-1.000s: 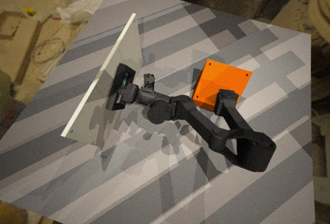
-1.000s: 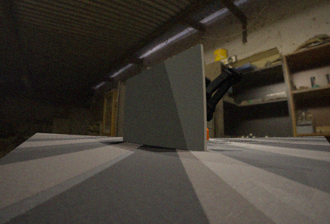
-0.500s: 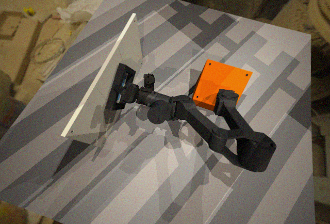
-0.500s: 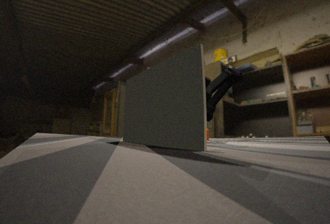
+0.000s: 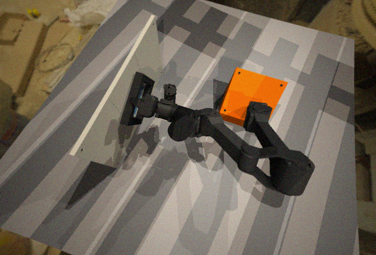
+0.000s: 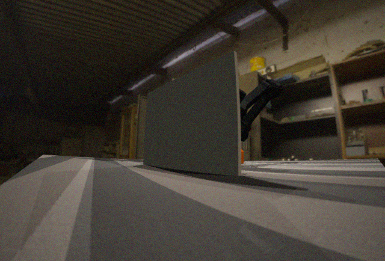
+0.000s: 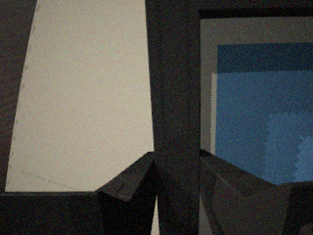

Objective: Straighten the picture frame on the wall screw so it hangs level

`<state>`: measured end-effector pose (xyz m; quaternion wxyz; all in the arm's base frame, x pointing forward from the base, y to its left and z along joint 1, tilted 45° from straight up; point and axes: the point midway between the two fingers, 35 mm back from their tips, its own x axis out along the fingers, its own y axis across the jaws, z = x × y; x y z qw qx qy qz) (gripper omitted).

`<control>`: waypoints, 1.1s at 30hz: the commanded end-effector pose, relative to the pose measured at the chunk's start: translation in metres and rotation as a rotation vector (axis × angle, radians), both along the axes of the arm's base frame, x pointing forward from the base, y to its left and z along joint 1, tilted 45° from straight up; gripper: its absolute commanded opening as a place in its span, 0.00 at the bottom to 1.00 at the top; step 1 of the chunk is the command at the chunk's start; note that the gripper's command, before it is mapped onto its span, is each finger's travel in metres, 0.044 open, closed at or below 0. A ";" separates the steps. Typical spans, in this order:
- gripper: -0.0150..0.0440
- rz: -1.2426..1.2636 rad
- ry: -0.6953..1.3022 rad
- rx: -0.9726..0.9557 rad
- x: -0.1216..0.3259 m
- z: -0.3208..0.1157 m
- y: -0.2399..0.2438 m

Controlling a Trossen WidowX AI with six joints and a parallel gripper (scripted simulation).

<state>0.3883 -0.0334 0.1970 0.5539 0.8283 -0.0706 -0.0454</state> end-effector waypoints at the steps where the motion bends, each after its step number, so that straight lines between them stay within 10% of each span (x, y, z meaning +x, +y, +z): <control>1: 0.25 -0.011 -0.007 -0.003 0.000 0.002 -0.003; 33: 0.25 -0.011 -0.007 -0.003 -0.001 0.001 -0.005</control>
